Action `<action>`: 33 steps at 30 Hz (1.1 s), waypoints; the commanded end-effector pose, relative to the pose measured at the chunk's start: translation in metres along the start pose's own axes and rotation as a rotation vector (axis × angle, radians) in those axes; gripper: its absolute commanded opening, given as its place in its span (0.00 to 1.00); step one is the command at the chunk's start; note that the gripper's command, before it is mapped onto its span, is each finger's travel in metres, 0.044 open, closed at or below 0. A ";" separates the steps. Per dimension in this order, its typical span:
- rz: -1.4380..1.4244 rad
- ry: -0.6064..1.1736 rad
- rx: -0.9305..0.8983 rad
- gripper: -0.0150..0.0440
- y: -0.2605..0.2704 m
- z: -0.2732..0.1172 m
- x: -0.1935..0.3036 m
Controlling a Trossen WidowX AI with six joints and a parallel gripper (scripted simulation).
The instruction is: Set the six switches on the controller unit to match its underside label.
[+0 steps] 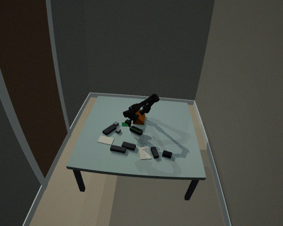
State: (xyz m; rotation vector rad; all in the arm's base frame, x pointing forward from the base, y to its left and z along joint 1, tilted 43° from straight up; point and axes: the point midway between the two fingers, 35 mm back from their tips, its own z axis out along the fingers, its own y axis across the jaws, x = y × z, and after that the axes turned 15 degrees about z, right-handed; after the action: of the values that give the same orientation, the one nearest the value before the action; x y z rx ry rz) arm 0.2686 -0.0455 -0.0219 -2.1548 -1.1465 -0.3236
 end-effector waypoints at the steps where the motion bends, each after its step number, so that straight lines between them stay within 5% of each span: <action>1: 0.009 0.002 0.013 1.00 -0.002 0.011 0.000; 26: 0.009 0.004 0.014 1.00 -0.005 0.049 0.000; 33: 0.009 0.004 0.014 0.85 -0.005 0.049 0.000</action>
State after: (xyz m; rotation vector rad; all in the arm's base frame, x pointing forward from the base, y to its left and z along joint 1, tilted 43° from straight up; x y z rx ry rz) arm 0.2629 -0.0136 -0.0552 -2.1480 -1.1449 -0.3195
